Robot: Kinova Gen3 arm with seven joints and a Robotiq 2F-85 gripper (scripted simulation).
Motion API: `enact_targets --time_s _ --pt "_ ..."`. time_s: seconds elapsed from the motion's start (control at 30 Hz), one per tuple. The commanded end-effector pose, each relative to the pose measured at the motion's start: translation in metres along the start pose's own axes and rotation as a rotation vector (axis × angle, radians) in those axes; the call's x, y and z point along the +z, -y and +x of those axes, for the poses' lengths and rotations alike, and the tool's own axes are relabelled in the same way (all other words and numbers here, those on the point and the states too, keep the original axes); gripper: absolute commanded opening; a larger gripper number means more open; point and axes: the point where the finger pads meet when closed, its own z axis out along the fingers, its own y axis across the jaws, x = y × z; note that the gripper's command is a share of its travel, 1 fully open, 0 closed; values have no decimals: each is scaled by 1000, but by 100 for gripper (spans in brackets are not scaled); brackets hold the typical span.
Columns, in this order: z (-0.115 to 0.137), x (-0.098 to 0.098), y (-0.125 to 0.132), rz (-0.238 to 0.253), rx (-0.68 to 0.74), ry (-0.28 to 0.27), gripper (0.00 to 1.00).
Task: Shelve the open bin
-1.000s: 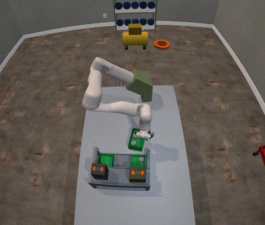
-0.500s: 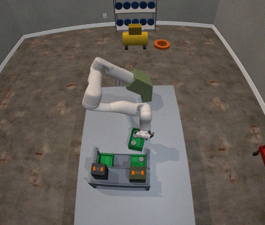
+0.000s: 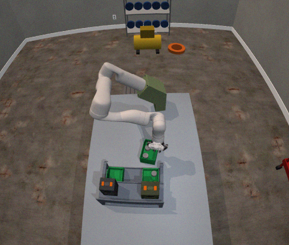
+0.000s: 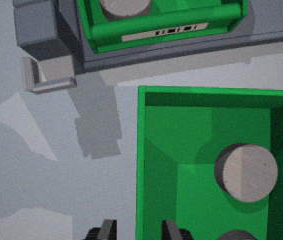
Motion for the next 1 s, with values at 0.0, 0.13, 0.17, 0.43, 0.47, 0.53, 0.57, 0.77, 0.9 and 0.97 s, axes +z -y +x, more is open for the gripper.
enact_targets --time_s 0.0,0.13,0.17,0.43,0.47,0.53,0.57,0.77,0.9,0.97 --pt "0 -1 1 1 0 -1 35" --pt "0 -1 1 1 0 -1 35" --pt "0 -1 1 1 0 -1 35" --pt "0 -2 1 1 0 -1 35" --pt "0 -2 1 1 0 -1 35" --pt "0 -2 1 1 0 -1 35" --pt "0 -2 1 1 0 -1 35" --pt "0 -2 1 1 0 -1 35" --pt "0 -2 1 1 0 -1 35" --pt "0 -2 1 1 0 -1 10"
